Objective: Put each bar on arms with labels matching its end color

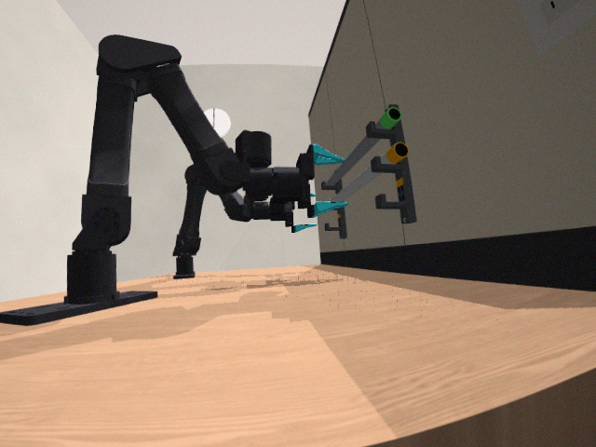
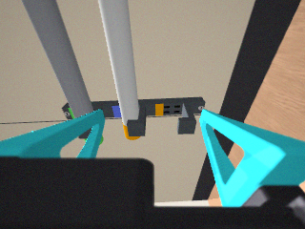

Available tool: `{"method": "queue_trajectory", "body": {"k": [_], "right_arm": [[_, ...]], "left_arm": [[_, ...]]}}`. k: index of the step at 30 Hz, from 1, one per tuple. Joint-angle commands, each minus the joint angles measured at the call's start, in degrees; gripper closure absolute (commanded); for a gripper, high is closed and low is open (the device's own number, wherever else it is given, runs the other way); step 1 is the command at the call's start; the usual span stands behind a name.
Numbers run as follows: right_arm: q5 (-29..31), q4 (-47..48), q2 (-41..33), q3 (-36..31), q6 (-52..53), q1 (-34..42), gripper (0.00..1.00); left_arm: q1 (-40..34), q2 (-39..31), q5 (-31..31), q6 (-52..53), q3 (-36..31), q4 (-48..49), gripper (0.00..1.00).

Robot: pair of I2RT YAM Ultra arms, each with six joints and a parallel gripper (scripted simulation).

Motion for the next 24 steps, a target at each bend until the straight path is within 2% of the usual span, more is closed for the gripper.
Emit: {"method": "queue_trajectory", "body": {"k": [1, 11, 24], "right_arm": [[-0.26, -2.58, -2.55, 2.28, 0.09, -0.62, 0.0], [-0.26, -7.48, -5.28, 4.46, 0.08, -0.62, 0.0], [-0.28, -7.74, -5.29, 4.58, 0.14, -0.62, 0.0]], "left_arm": [[0.51, -2.42, 0.21, -0.2, 2.4, -2.16, 0.0], [0.51, -4.63, 0.21, -0.19, 4.21, -6.17, 0.0], [0.51, -4.61, 0.21, -0.25, 4.33, -6.38, 0.0]]}}
